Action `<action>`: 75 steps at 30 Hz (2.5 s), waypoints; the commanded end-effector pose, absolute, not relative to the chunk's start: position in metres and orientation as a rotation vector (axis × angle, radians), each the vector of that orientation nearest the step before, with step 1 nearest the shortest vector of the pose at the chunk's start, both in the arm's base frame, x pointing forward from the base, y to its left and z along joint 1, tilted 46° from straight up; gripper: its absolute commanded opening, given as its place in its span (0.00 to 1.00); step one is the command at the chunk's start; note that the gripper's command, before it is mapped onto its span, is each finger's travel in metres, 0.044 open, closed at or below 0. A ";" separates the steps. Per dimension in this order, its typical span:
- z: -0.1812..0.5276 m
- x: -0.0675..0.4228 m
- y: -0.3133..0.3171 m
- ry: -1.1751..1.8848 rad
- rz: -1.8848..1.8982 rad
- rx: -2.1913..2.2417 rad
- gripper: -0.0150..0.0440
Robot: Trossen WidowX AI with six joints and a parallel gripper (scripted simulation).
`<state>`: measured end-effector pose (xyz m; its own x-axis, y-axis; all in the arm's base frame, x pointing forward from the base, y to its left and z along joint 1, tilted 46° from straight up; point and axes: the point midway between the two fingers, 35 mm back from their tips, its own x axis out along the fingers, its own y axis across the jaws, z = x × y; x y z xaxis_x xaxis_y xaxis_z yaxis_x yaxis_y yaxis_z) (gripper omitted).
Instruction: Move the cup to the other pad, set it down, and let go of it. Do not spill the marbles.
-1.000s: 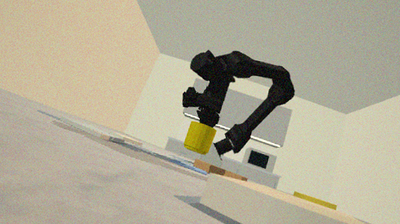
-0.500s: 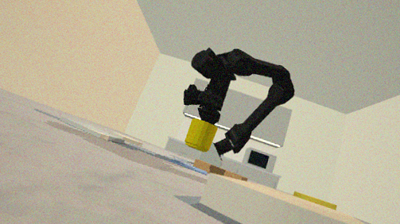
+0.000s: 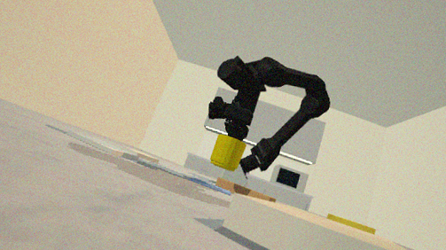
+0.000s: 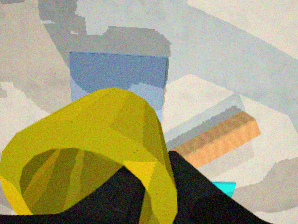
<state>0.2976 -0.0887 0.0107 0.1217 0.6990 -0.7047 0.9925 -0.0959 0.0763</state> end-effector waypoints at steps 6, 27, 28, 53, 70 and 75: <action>0.020 0.289 -0.079 1.629 -0.694 1.857 0.25; 0.042 0.267 -0.055 1.631 -0.695 1.857 0.25; 0.043 0.266 -0.054 1.631 -0.695 1.857 0.25; 0.068 0.242 -0.027 1.634 -0.696 1.858 0.25; 0.084 0.225 -0.008 1.635 -0.696 1.858 0.25; 0.088 0.220 -0.003 1.636 -0.696 1.859 0.25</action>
